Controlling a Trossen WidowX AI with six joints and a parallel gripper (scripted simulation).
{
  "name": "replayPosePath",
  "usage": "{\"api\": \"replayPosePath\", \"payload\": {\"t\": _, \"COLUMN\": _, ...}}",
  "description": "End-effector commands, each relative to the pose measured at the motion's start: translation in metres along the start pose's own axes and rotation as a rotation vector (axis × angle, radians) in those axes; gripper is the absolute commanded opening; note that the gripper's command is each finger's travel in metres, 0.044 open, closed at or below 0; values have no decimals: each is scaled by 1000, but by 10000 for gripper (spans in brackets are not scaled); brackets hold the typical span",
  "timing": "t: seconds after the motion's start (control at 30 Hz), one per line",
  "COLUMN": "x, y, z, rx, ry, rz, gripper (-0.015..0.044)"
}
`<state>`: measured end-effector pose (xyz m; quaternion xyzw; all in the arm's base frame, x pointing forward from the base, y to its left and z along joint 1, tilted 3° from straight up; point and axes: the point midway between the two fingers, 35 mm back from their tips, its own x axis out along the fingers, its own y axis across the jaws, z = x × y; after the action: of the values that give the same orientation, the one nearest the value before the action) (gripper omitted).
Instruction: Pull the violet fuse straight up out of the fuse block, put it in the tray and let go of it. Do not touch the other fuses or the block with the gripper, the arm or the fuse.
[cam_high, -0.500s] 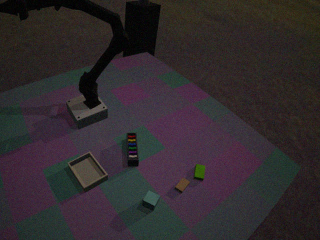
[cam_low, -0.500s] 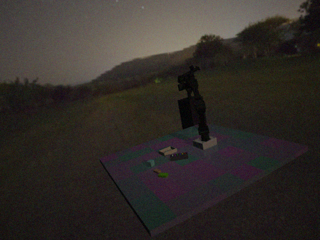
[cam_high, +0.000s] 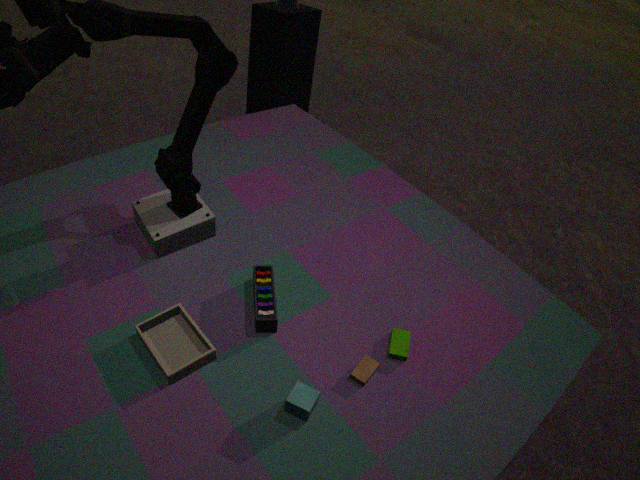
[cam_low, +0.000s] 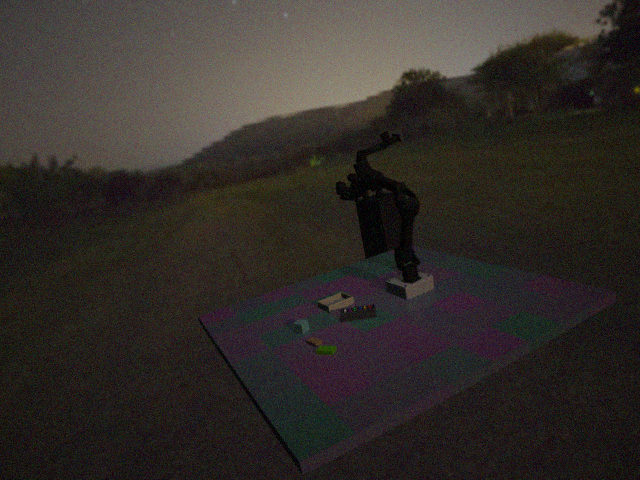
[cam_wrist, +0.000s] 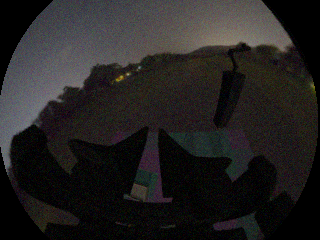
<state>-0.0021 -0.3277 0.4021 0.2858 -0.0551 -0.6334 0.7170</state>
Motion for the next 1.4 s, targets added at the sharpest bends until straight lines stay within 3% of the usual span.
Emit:
{"api": "replayPosePath", "payload": {"t": 0.0, "x": 21, "y": 21, "z": -36, "rx": 89, "ry": 124, "rz": 31, "gripper": 74}}
{"api": "replayPosePath", "payload": {"t": 0.27, "x": 56, "y": 74, "z": -130, "rx": 293, "ry": 430, "rz": 42, "gripper": 74}}
{"api": "replayPosePath", "payload": {"t": 0.5, "x": 53, "y": 125, "z": -236, "rx": 404, "ry": 716, "rz": -47, "gripper": 74}}
{"api": "replayPosePath", "payload": {"t": 0.7, "x": 19, "y": 156, "z": -336, "rx": 416, "ry": 926, "rz": -212, "gripper": 74}}
{"api": "replayPosePath", "payload": {"t": 0.97, "x": -49, "y": 164, "z": -446, "rx": 361, "ry": 1066, "rz": -466, "gripper": 74}}
{"api": "replayPosePath", "payload": {"t": 1.2, "x": -111, "y": 145, "z": -513, "rx": 361, "ry": 993, "rz": -741, "gripper": 74}}
{"api": "replayPosePath", "payload": {"t": 1.37, "x": -118, "y": 142, "z": -519, "rx": 361, "ry": 975, "rz": -769, "gripper": 74}}
